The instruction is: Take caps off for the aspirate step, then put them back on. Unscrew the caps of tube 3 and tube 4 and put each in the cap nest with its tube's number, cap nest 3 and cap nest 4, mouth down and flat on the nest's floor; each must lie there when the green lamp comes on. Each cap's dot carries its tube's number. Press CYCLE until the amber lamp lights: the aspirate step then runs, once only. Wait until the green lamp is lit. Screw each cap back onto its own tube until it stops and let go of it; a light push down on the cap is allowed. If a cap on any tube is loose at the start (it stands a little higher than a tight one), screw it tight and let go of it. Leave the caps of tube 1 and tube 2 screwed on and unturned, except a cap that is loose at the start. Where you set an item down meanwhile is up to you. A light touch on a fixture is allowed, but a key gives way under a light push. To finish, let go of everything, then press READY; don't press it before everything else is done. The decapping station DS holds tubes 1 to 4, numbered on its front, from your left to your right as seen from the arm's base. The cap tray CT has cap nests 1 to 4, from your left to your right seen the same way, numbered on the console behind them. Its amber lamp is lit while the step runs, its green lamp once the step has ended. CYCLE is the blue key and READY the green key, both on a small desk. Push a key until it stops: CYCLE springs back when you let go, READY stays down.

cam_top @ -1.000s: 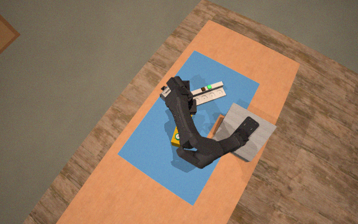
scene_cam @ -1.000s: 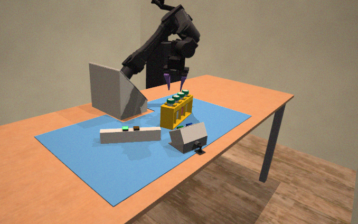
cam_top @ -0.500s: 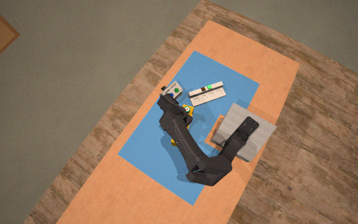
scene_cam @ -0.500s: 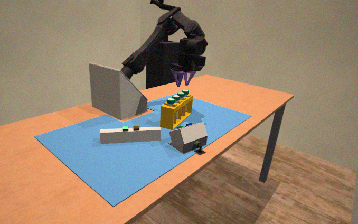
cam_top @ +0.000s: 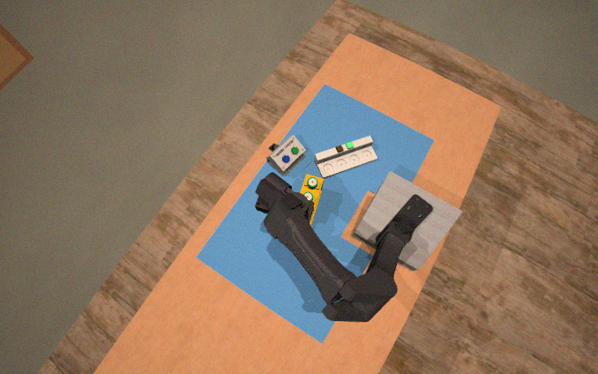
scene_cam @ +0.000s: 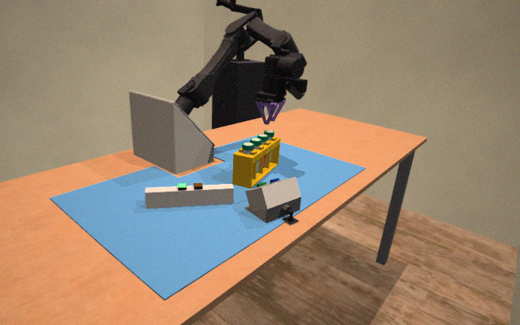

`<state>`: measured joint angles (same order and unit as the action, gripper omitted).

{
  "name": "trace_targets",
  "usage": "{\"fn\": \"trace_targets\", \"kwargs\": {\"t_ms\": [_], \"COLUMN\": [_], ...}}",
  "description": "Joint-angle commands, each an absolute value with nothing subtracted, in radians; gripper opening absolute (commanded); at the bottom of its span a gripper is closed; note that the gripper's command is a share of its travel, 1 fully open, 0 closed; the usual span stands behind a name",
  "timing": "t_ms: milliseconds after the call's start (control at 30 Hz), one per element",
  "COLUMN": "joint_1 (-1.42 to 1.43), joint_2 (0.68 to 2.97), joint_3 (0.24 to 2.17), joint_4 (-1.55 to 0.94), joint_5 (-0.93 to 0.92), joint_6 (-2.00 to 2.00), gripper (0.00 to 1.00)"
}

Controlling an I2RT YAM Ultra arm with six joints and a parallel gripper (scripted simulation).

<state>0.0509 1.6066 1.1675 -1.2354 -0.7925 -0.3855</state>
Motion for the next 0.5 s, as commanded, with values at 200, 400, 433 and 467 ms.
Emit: {"fn": "trace_targets", "kwargs": {"t_ms": [200,400,433,467], "joint_1": [0.11,0.125,0.124,0.124], "joint_2": [1.597,1.597,1.597,1.597], "joint_3": [1.094,1.078,1.078,1.078], "joint_4": [-1.088,-1.057,-1.058,-1.058], "joint_5": [-0.797,-0.798,-0.798,-0.798], "joint_6": [-0.301,-0.28,-0.281,-0.28], "gripper": [0.49,0.49,0.49,0.49]}}
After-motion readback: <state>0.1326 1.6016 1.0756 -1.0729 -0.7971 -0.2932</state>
